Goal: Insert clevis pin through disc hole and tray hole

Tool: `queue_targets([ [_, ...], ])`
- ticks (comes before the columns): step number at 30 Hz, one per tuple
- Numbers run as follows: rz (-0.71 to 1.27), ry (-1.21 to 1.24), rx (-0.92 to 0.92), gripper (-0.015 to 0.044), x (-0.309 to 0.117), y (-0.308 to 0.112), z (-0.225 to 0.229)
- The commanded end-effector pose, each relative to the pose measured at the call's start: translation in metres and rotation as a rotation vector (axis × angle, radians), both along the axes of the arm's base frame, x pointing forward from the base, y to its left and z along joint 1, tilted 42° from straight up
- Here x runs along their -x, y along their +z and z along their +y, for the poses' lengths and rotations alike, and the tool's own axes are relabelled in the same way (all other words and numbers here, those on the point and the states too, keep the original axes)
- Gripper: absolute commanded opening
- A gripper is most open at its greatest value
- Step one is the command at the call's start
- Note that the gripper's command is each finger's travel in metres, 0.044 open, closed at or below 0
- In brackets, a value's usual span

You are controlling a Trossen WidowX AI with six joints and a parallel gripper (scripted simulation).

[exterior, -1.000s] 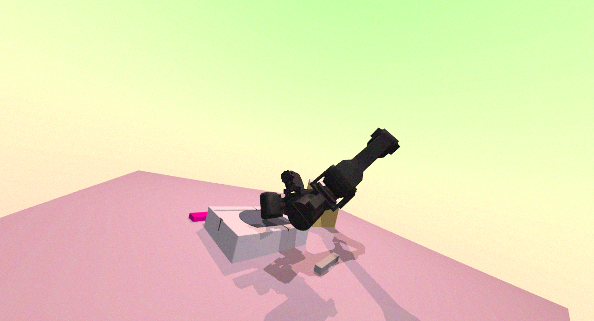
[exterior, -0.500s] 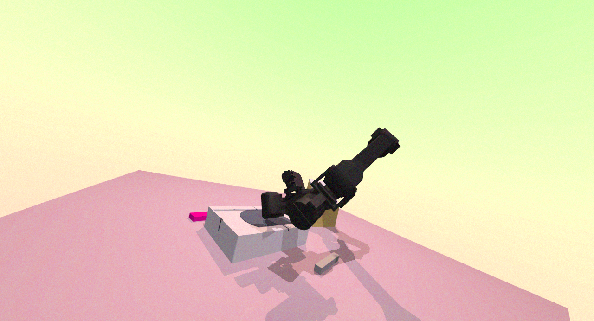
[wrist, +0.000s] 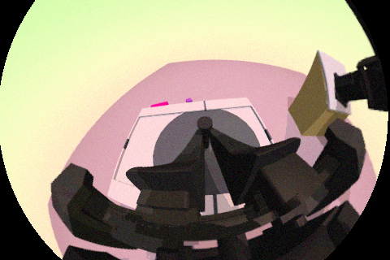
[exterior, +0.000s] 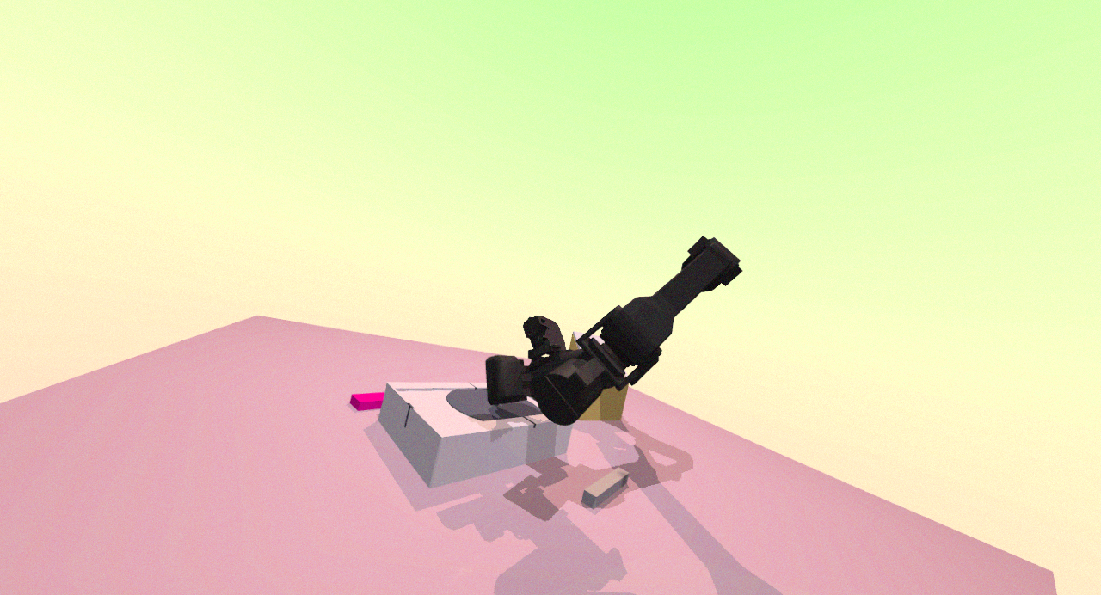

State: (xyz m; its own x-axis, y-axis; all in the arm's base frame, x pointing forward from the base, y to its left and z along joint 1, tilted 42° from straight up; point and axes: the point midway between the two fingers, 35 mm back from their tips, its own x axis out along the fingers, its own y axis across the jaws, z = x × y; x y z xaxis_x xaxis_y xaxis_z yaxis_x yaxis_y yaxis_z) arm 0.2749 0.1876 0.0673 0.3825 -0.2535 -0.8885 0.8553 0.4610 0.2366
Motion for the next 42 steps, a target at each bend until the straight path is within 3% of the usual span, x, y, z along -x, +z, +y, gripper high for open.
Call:
queue_targets([
  [1,0.001,-0.005,0.0,0.0,0.0017,-0.0016,-0.0016],
  [42,0.001,-0.004,0.0,0.0,0.0042,-0.0045,-0.0033],
])
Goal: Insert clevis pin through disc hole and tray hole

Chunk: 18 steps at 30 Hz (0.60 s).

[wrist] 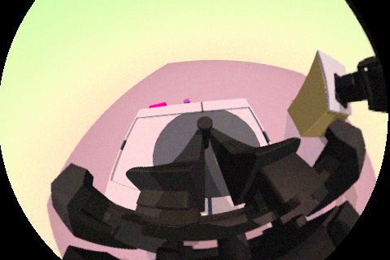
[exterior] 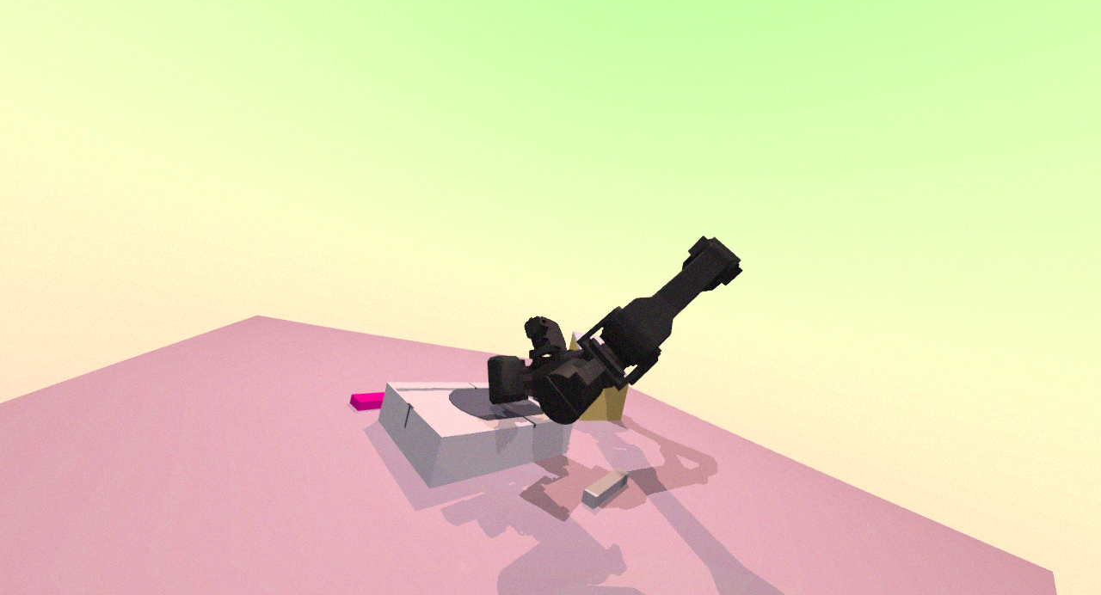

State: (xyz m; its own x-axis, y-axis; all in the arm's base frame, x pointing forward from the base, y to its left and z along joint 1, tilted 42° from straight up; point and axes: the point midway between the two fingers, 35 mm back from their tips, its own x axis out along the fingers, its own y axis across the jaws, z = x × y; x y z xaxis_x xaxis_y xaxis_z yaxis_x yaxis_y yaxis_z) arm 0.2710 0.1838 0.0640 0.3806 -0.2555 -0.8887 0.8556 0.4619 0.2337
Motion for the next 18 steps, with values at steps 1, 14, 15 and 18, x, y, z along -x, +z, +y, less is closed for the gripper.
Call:
queue_targets([
  [1,-0.001,-0.005,-0.002,0.0,0.0004,-0.0013,0.0006],
  [14,-0.001,-0.005,-0.002,0.0,0.0008,-0.0033,0.0021],
  [15,-0.001,-0.005,-0.002,0.0,0.0008,-0.0035,0.0022],
  [18,0.0,0.0,0.0,0.0,0.0006,-0.0026,0.002],
])
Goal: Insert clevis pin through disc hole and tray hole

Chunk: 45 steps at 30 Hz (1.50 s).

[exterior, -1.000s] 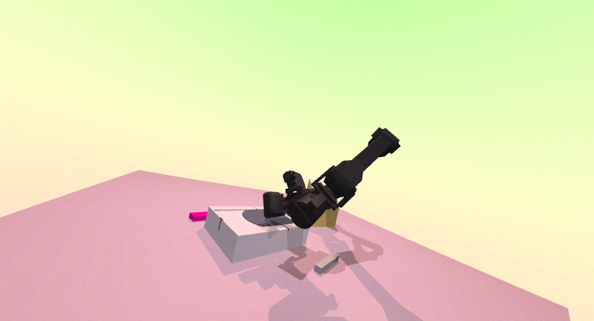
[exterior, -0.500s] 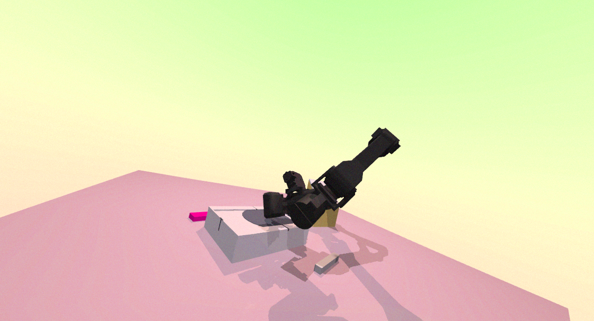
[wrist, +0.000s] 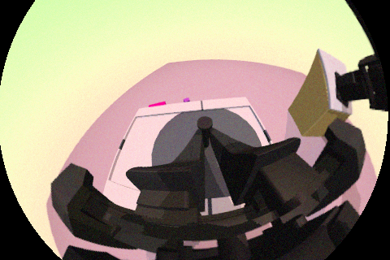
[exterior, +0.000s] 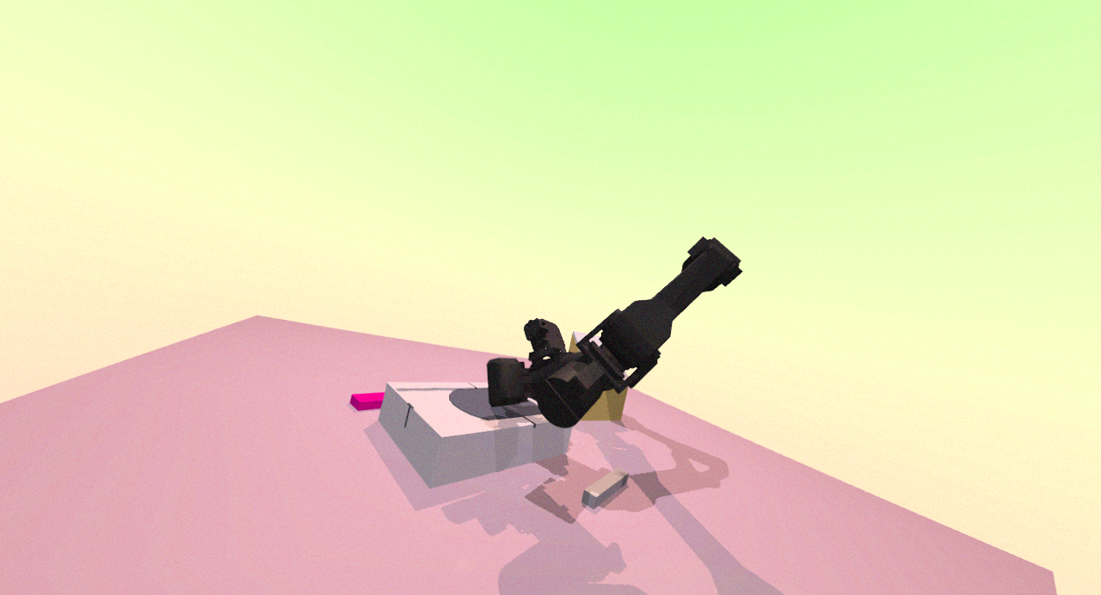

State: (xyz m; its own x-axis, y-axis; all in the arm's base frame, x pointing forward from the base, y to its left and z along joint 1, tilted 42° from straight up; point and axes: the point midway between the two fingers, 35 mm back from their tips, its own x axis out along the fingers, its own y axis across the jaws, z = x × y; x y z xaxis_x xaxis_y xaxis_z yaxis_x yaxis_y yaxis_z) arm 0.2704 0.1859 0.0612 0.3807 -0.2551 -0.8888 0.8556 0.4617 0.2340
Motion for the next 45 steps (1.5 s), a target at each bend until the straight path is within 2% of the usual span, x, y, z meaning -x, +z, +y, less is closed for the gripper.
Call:
queue_targets([
  [1,0.0,0.0,0.0,0.0,0.0,0.0001,-0.0001],
  [39,0.001,0.001,0.0,0.0,0.0001,-0.0032,0.0024],
  [45,0.001,0.001,0.0,0.0157,0.0001,-0.0032,0.0024],
])
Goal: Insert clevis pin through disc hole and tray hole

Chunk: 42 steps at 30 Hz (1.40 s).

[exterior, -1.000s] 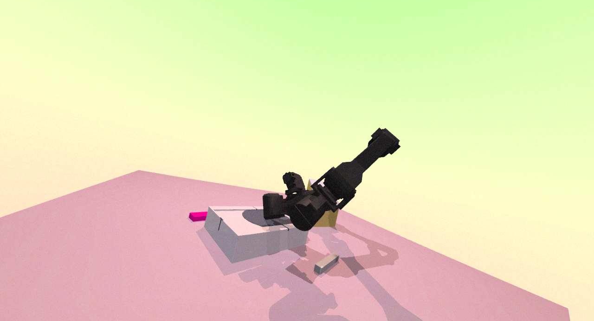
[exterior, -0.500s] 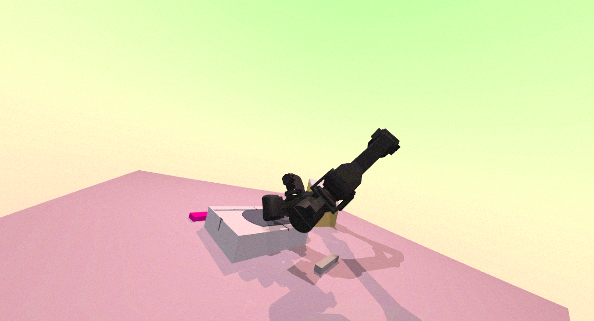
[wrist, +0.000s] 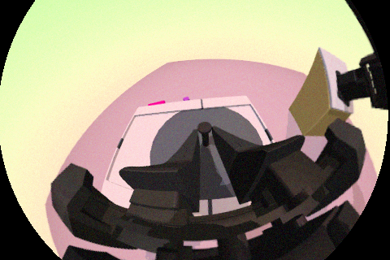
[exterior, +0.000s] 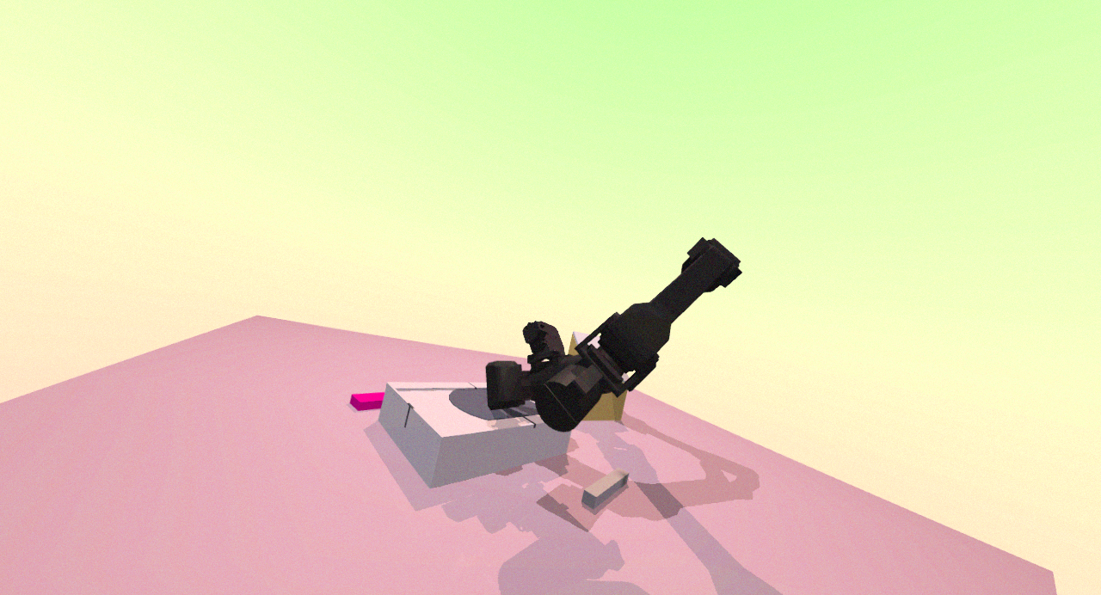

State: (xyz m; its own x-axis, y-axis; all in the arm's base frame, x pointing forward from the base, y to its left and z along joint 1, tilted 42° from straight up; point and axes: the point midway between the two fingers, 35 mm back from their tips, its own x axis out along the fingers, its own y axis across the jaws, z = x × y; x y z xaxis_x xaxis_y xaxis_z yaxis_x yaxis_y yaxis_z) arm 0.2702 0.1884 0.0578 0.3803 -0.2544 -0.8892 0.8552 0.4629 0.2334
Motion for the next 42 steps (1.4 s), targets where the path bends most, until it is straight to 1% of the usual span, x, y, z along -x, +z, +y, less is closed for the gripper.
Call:
queue_targets([
  [1,0.0,0.0,0.0,0.016,0.0,0.0,0.0],
  [5,-0.001,-0.001,0.0,0.016,0.0,0.001,-0.001],
  [9,-0.002,-0.006,-0.001,0.016,-0.003,0.013,-0.012],
  [15,-0.002,-0.006,-0.001,0.016,-0.003,0.013,-0.012],
  [18,-0.006,-0.011,-0.005,0.0239,0.002,0.027,-0.005],
  [24,-0.007,-0.011,-0.008,0.0396,0.034,0.093,0.01],
  [26,-0.007,-0.011,-0.008,0.044,0.035,0.096,0.01],
  [42,-0.007,-0.011,-0.008,0.044,0.035,0.096,0.01],
])
